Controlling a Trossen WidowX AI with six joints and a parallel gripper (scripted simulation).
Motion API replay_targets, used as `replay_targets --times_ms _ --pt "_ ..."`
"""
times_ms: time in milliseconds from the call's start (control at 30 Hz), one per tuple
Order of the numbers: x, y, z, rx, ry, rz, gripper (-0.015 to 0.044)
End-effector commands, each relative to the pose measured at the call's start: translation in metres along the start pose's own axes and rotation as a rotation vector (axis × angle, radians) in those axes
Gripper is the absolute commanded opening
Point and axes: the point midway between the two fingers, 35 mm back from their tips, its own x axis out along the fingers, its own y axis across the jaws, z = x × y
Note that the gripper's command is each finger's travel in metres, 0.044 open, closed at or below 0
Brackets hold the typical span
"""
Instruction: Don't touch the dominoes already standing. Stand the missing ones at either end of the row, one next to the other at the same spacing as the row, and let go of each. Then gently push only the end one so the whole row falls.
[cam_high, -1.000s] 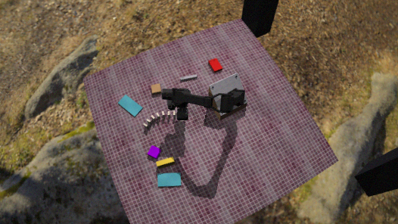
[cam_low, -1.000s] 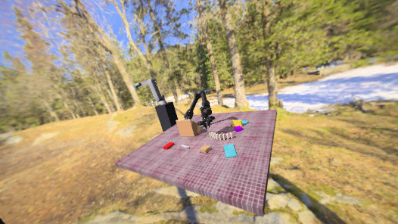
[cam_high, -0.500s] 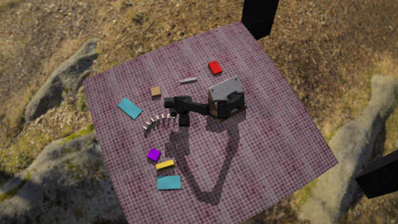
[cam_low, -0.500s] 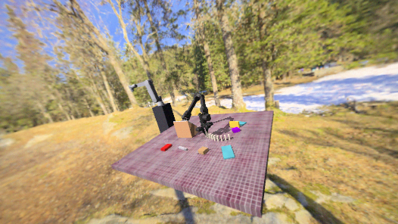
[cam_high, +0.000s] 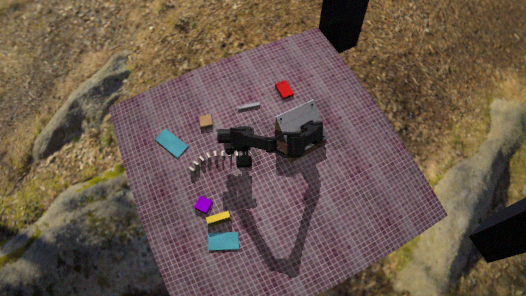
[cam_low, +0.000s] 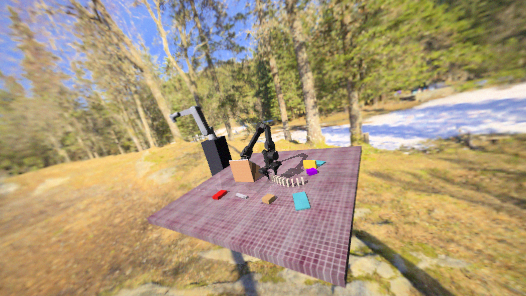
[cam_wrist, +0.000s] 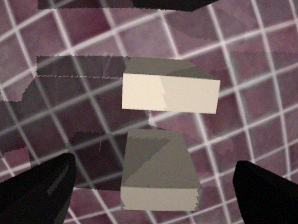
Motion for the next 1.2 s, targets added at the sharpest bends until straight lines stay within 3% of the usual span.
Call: replay_targets --times_ms 0,167,433,633,733,1167 --pt "0.0 0.0 0.0 0.003 0.0 0.004 0.0422" --pt "-0.009 0.0 0.002 0.003 -0.001 0.002 0.044" --pt "-0.128 -0.001 0.002 0.001 -0.002 -0.006 0.044" --pt "-0.133 -0.001 0.001 0.001 -0.002 -0.006 0.044" --pt "-0.126 -0.001 -0.002 -0.154 -0.001 -0.006 0.0361" --pt "-0.071 -0.001 -0.036 -1.497 0.001 0.001 0.002"
